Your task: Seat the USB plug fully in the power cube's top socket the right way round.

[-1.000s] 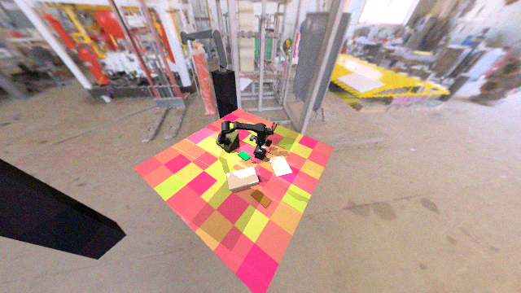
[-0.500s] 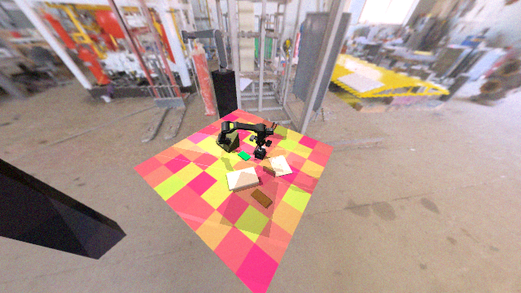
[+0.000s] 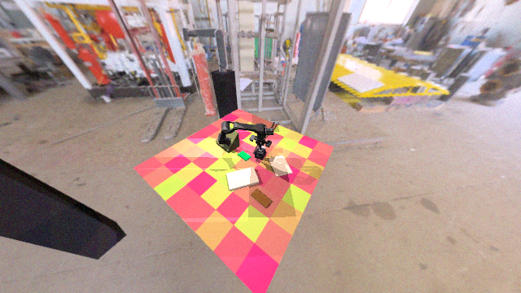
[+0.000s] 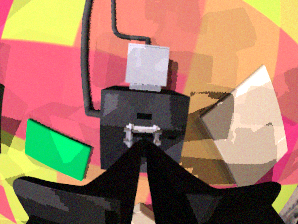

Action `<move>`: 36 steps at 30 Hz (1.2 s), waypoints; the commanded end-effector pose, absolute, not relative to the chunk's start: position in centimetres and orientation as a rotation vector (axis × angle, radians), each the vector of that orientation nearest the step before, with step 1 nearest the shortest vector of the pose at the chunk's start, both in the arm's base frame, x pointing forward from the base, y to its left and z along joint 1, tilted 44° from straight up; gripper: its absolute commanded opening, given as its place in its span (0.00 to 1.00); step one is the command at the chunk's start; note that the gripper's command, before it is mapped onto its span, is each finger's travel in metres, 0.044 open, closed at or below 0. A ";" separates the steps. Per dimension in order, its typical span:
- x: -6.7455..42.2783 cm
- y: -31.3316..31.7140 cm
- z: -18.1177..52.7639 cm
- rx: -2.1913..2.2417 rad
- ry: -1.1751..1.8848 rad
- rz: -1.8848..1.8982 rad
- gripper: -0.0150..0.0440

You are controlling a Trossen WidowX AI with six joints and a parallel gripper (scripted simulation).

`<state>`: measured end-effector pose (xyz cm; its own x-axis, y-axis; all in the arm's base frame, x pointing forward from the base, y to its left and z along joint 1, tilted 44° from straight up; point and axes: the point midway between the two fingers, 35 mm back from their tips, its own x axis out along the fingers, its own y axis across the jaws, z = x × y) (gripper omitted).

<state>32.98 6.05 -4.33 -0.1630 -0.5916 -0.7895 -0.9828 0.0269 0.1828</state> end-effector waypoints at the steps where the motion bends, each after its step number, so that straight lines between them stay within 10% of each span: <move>1: 33.0 6.0 -4.4 -1.604 1.800 1.006 0.25; 36: 32.9 5.7 -4.7 -1.604 1.800 1.005 0.25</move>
<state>32.93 5.80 -4.63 -0.1622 -0.5909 -0.7903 -0.9829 0.0263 0.1820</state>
